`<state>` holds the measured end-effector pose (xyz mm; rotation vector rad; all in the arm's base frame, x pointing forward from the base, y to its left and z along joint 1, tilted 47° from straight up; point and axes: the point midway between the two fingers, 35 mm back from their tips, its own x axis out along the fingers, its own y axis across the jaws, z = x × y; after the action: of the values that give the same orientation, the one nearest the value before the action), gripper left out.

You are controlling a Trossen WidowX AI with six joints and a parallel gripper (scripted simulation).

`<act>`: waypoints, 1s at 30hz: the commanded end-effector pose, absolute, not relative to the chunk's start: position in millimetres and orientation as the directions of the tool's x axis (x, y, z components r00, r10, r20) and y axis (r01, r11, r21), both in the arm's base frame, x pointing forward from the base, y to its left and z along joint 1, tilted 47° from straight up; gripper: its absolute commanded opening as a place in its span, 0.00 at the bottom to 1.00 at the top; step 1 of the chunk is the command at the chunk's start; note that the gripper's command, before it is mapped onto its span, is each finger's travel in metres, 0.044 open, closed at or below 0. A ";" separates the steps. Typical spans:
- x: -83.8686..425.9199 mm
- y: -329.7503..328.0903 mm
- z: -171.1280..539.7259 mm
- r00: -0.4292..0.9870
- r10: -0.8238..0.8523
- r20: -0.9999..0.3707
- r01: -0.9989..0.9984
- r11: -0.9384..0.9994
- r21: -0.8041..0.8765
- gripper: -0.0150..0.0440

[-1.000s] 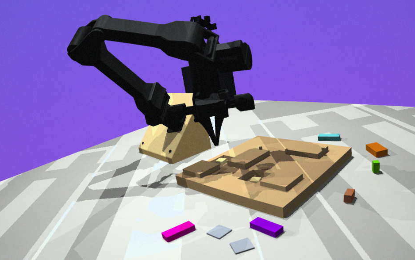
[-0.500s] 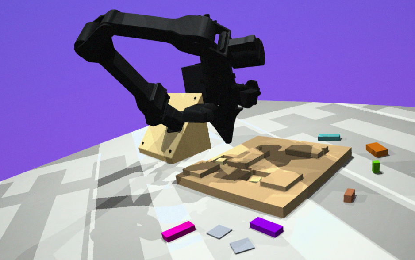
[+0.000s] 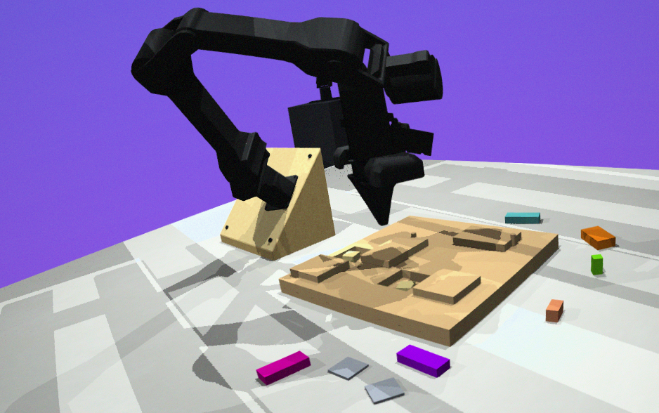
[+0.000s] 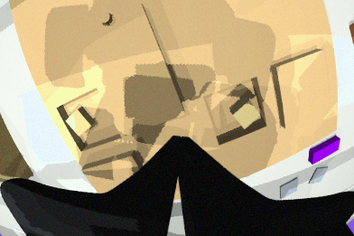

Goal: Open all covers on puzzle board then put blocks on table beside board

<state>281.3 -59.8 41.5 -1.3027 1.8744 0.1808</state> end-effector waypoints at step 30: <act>294.4 -58.4 31.6 -0.133 -0.712 -0.690 -0.987 0.162 0.023 0.25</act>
<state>294.5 -57.4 33.7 -1.6046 1.9096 0.6616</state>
